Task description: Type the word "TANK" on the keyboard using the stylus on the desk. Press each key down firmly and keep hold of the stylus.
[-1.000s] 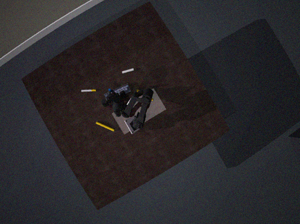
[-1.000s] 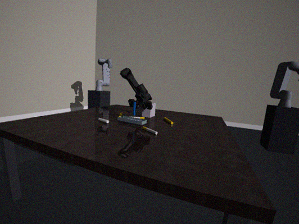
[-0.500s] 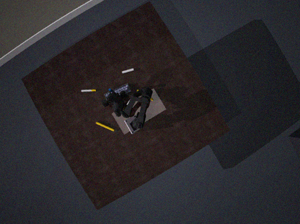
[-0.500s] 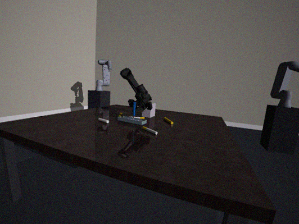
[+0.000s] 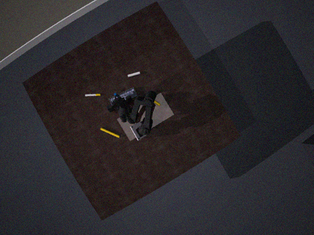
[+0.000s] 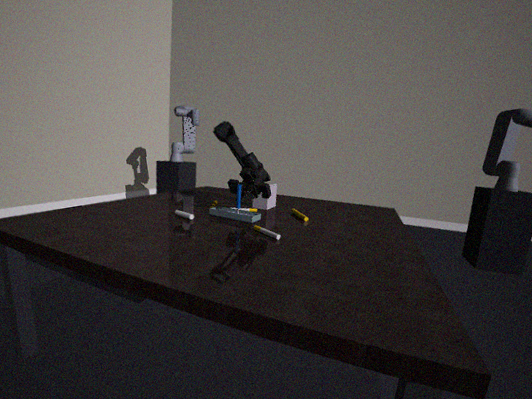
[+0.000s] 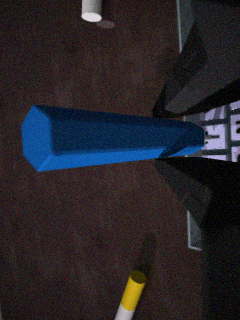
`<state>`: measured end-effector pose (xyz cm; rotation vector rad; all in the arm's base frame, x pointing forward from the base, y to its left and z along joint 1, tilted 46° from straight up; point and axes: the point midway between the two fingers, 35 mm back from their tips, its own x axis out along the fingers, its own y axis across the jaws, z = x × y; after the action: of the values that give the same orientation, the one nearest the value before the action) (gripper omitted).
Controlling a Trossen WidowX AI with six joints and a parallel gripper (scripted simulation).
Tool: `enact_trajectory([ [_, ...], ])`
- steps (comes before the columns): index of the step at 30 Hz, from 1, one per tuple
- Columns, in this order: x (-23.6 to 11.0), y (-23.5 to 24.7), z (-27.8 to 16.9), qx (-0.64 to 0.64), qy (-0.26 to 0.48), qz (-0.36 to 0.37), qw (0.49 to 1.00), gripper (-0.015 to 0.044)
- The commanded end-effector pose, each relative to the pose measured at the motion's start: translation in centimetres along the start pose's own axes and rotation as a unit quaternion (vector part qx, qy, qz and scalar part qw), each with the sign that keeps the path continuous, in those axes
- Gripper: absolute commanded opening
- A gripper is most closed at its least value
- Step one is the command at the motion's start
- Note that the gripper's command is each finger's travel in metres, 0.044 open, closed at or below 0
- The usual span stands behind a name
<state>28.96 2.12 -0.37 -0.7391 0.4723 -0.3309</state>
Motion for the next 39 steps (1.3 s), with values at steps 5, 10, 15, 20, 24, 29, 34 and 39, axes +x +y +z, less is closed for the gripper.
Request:
enact_trajectory([
  [5, 0.2, 0.0, -0.3, -0.001, -0.001, 0.002, 1.0, 0.0081],
  [10, 0.3, 0.0, -0.5, -0.001, -0.001, 0.002, 1.0, 0.0081],
  [15, 0.3, 0.0, -0.5, -0.001, -0.001, 0.002, 1.0, 0.0081],
  [20, 0.3, 0.0, -0.5, -0.001, -0.001, 0.002, 1.0, 0.0081],
  [24, 0.1, 0.1, 0.0, -0.001, 0.0, 0.002, 1.0, 0.0081],
  [29, -0.4, 0.2, 0.9, -0.001, 0.0, 0.003, 1.0, 0.0081],
  [34, -0.9, 0.2, 1.9, -0.001, 0.0, 0.003, 1.0, 0.0081],
  [39, -1.6, 0.1, 2.8, -0.001, -0.001, 0.002, 1.0, 0.0081],
])
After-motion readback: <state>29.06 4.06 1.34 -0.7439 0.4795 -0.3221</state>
